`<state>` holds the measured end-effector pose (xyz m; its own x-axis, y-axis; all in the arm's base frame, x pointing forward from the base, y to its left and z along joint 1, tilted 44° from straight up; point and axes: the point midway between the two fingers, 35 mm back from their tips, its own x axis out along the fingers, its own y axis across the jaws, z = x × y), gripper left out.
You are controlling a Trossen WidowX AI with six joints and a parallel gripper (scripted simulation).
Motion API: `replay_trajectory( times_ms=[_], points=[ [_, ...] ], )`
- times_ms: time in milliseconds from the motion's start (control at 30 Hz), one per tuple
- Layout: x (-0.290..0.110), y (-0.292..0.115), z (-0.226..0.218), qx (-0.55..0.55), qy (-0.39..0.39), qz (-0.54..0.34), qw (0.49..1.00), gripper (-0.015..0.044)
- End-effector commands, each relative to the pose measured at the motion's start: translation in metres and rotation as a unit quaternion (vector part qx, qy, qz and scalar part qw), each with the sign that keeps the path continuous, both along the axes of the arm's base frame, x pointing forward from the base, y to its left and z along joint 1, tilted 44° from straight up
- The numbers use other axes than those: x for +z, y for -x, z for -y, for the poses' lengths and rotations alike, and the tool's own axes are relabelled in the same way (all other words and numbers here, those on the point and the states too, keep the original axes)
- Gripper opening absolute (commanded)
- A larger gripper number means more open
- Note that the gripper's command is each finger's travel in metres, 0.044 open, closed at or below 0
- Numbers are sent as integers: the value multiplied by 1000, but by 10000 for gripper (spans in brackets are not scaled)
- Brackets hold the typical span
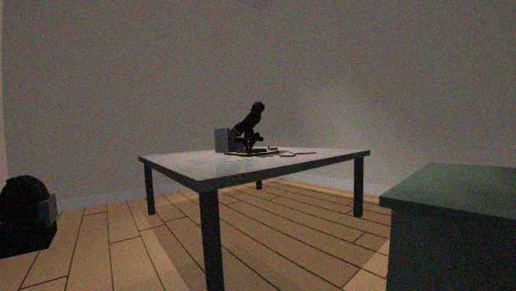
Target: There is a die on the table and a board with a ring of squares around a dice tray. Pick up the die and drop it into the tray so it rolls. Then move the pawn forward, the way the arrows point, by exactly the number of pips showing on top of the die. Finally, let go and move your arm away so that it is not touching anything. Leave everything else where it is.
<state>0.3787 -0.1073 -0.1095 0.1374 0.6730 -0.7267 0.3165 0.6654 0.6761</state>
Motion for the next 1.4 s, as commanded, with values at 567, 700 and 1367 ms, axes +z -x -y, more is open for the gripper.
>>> replay_trajectory(
  times_ms=[567, 700, 1367],
  points=[
    [74, 9, 76, -4, 2, -2, 1000, 0],
    [90, 14, 87, -2, 1, -2, 1000, 0],
    [113, -7, 4, -4, 3, -2, 1000, 0]
  ],
)
